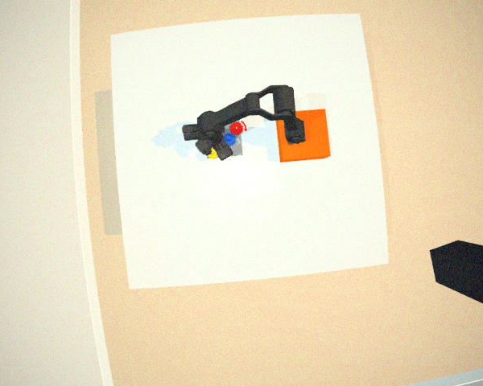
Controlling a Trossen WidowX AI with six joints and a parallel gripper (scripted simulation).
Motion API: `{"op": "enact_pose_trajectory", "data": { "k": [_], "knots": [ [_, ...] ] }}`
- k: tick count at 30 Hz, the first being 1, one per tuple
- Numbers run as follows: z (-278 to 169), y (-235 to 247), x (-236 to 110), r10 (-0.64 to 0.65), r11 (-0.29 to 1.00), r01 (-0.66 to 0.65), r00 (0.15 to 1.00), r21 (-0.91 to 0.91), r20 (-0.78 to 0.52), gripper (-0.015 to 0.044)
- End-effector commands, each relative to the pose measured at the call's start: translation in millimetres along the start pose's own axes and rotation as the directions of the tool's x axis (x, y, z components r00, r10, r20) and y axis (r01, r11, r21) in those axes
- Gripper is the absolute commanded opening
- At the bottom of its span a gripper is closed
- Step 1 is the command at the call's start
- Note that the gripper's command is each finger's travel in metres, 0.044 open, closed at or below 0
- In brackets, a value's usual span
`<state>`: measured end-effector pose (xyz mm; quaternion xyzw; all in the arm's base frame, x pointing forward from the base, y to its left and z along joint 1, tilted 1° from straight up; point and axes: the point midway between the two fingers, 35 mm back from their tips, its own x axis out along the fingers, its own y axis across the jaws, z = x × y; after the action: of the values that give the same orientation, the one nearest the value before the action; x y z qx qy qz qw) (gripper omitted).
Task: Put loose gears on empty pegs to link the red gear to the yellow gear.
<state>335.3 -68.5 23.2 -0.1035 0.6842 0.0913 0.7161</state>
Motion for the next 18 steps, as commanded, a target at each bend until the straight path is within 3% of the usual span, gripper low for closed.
{"op": "enact_pose_trajectory", "data": {
  "k": [1, 9, 10, 14, 18],
  "knots": [
    [0.4, -0.2, -5.7, 0.001, 1.000, -0.001, 1.000, -0.007, 0.000, 0.0140],
    [0.3, -0.2, -45.2, 0.001, 1.000, -0.001, 1.000, -0.007, 0.000, 0.0140],
    [0.4, -0.3, -40.1, 0.000, 1.000, 0.000, 1.000, -0.002, -0.001, 0.0166],
    [-3.1, 1.4, -85.2, 0.000, 1.000, 0.000, 1.000, -0.002, -0.001, 0.0271],
    [-3.5, 1.7, -88.0, 0.000, 1.000, 0.000, 1.000, -0.002, -0.001, 0.0376]
  ]
}}
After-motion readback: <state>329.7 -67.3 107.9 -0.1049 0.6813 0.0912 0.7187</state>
